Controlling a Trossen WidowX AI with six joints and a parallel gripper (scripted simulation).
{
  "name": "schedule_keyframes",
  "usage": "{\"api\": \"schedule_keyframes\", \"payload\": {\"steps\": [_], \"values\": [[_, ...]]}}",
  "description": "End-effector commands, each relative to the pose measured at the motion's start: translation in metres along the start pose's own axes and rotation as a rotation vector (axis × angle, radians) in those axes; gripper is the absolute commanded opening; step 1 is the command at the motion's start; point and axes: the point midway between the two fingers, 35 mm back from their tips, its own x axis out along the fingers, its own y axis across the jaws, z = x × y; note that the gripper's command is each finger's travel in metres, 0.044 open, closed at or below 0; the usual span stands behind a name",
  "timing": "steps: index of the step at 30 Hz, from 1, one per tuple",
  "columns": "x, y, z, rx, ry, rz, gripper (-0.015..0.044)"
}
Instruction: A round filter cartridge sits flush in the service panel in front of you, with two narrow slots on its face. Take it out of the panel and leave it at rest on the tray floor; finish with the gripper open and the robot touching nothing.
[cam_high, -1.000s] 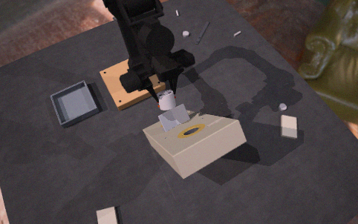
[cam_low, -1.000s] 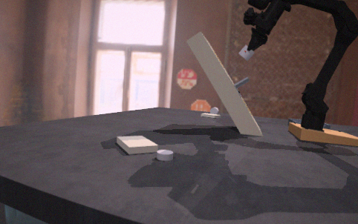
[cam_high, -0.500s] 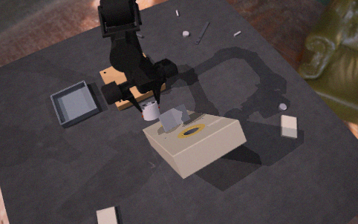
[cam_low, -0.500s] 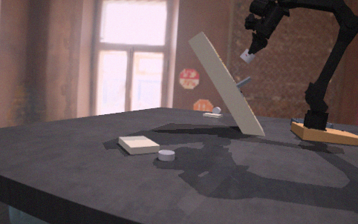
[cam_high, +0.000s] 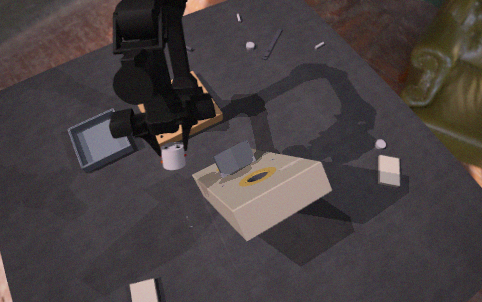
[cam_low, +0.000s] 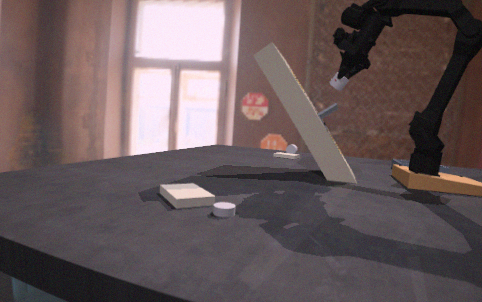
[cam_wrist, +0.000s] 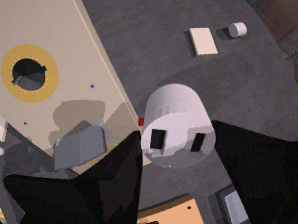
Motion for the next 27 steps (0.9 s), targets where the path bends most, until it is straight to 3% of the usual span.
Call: {"api": "schedule_keyframes", "payload": {"steps": [1, 27], "values": [[-0.001, -0.026, -0.005, 0.125, -0.006, -0.075, 0.0], [-0.02, -0.143, -0.066, 0.749, -0.024, -0.44, 0.0]]}}
